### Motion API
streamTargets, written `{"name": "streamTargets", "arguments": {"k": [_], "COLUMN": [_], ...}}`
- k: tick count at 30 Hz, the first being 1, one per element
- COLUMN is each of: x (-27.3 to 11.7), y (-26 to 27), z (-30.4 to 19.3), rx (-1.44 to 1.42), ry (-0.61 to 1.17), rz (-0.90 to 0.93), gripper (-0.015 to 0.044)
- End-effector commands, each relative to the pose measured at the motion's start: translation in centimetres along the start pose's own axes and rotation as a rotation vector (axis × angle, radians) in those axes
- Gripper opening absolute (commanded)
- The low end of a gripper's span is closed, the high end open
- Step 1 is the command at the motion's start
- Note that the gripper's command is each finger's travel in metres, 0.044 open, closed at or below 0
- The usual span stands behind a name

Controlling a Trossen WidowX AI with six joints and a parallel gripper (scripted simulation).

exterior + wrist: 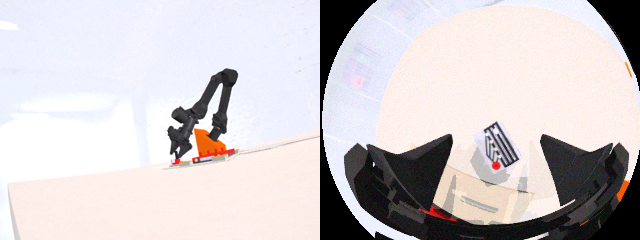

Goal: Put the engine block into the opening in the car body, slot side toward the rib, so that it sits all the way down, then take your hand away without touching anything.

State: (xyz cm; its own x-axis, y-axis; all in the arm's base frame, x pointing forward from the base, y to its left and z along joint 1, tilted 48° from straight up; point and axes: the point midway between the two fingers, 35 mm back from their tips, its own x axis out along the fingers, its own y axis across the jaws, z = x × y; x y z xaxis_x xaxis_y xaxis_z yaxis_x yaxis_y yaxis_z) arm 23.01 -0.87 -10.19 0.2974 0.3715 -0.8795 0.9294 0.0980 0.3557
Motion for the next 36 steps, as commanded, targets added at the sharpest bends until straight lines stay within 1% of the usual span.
{"name": "streamTargets", "arguments": {"k": [1, 19, 36], "x": [0.17, 0.54, 0.32], "y": [0.24, 0.32, 0.59], "z": [0.24, 0.84, 1.22], "rx": [0.109, 0.700, 1.253], "ry": [0.018, 0.079, 0.082], "rz": [-0.018, -0.161, -0.324], "gripper": [0.0440, 0.0440, 0.0440]}}
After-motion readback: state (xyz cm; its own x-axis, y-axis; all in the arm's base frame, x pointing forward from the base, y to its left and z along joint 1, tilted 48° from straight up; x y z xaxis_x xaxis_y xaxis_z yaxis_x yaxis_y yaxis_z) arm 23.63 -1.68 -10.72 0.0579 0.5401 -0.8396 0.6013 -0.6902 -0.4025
